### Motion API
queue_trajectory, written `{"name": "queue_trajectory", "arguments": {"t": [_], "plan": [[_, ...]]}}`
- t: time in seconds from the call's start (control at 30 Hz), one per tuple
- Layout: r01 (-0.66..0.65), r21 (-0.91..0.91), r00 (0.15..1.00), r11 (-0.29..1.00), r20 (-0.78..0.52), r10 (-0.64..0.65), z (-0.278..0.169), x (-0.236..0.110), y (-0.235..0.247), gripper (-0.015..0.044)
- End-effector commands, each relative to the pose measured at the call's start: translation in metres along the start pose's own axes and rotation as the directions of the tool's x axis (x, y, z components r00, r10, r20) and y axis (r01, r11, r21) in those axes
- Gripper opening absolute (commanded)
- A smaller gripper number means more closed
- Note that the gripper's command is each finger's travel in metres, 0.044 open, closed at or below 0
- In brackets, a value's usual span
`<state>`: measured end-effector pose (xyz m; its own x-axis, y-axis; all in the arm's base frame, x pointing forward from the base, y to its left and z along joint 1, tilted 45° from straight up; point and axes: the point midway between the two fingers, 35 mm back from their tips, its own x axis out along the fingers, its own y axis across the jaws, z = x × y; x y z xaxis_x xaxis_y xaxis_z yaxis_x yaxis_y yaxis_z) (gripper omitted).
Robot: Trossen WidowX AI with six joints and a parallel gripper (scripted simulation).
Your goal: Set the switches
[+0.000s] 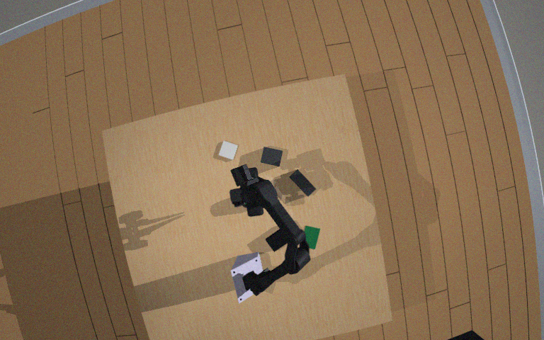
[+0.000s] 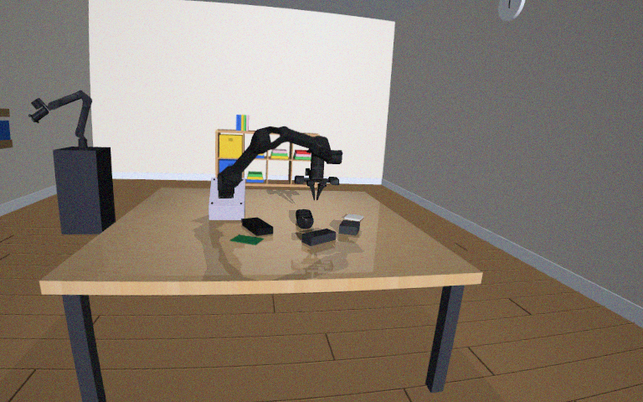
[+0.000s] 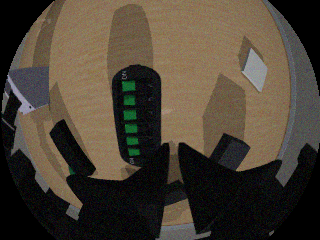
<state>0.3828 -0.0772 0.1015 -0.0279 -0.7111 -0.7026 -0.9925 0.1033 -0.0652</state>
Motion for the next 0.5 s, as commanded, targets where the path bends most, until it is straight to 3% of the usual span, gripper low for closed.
{"name": "queue_trajectory", "arguments": {"t": [0.0, 0.3, 0.47], "plan": [[-0.002, 0.006, 1.000, 1.000, 0.003, 0.002, 0.0002, -0.0002, 0.0002, 0.0000], [-0.002, 0.006, 1.000, 1.000, 0.003, 0.002, 0.0002, -0.0002, 0.0002, 0.0000], [0.000, 0.000, 1.000, 1.000, 0.000, 0.000, -0.0001, -0.0002, 0.0000, 0.0131]]}}
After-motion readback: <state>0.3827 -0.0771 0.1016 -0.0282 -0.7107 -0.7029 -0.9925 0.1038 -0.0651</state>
